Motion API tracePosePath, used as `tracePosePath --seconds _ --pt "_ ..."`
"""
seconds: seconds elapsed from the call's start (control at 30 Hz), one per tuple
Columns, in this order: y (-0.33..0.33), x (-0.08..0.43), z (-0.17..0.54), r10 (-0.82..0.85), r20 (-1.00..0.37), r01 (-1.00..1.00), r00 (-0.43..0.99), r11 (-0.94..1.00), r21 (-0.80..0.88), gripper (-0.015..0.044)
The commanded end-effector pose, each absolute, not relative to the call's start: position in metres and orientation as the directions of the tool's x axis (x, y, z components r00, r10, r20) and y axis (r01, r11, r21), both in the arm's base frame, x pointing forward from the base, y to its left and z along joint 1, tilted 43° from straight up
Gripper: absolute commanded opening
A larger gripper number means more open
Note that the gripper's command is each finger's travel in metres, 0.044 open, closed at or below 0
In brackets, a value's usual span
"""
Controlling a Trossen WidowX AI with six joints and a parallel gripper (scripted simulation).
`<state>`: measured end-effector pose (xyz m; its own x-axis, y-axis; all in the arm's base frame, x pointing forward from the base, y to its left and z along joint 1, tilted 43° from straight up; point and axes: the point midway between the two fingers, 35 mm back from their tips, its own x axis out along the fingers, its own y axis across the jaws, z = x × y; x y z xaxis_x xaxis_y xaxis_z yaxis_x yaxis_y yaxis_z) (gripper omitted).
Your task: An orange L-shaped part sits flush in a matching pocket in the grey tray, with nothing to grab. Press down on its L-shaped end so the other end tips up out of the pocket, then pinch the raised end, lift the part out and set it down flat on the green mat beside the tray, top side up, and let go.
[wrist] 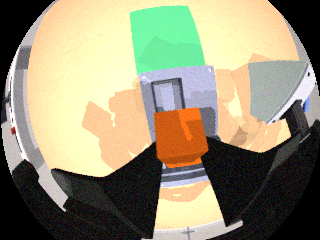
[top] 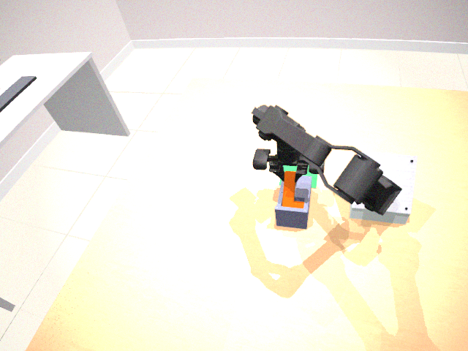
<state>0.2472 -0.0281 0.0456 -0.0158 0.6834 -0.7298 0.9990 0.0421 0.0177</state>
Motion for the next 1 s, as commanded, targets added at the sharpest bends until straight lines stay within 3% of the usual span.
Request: tracePosePath --seconds 0.0,0.97 --pt "-0.035 0.250 0.053 0.678 -0.735 0.999 -0.008 0.043 0.029 0.0000" --pt "-0.059 0.250 0.080 0.678 -0.735 0.999 -0.008 0.043 0.029 0.0000"
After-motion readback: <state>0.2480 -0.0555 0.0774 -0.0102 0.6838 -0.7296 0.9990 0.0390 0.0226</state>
